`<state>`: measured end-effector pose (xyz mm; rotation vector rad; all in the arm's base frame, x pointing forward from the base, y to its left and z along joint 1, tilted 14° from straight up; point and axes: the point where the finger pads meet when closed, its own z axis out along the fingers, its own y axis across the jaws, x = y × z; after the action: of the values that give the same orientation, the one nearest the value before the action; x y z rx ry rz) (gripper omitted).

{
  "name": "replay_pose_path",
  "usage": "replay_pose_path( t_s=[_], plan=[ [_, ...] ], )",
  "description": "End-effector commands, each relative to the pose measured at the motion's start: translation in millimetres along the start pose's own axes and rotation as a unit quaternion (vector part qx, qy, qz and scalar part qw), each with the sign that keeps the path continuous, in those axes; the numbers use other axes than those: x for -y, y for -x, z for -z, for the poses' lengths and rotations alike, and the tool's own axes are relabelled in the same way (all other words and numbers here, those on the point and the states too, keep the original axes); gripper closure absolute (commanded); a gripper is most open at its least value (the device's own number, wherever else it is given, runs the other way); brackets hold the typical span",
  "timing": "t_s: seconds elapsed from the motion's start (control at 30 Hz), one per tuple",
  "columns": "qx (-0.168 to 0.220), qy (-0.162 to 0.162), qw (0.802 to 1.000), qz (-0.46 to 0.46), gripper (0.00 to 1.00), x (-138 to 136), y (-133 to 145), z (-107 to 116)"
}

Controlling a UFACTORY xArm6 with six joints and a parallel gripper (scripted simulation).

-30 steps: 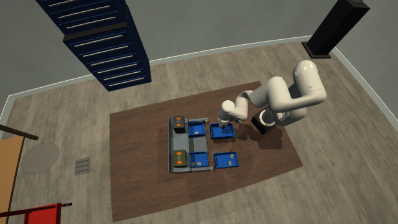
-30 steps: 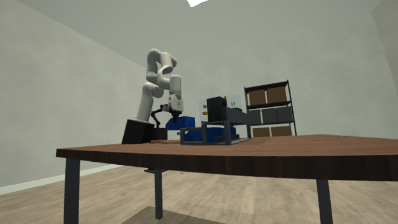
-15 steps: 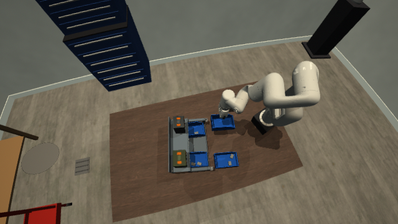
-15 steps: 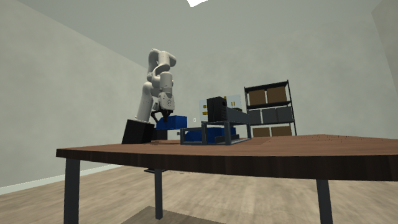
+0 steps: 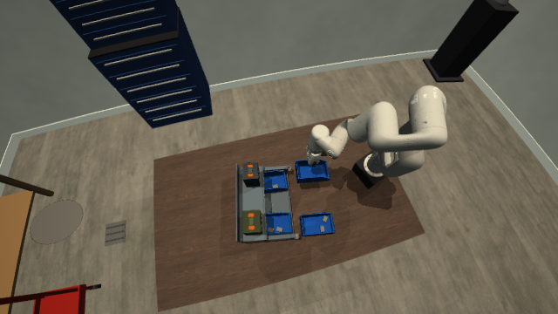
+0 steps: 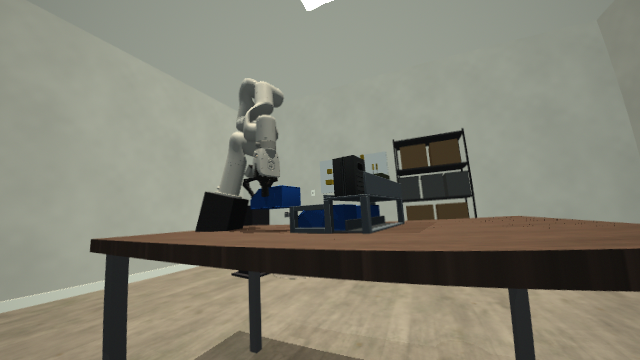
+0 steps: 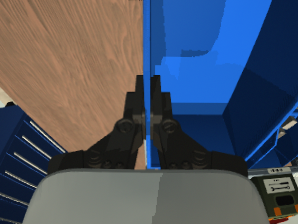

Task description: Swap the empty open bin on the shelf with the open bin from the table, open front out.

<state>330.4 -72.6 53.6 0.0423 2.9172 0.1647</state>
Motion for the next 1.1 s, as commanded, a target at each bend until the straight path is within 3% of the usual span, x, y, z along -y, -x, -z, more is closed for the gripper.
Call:
replay_pose_path(
  t_s=[0.0, 1.07],
  plan=[
    [0.001, 0.0, 1.0, 0.0, 1.0, 0.3, 1.1, -3.6],
    [0.001, 0.0, 1.0, 0.0, 1.0, 1.1, 1.1, -71.2]
  ],
)
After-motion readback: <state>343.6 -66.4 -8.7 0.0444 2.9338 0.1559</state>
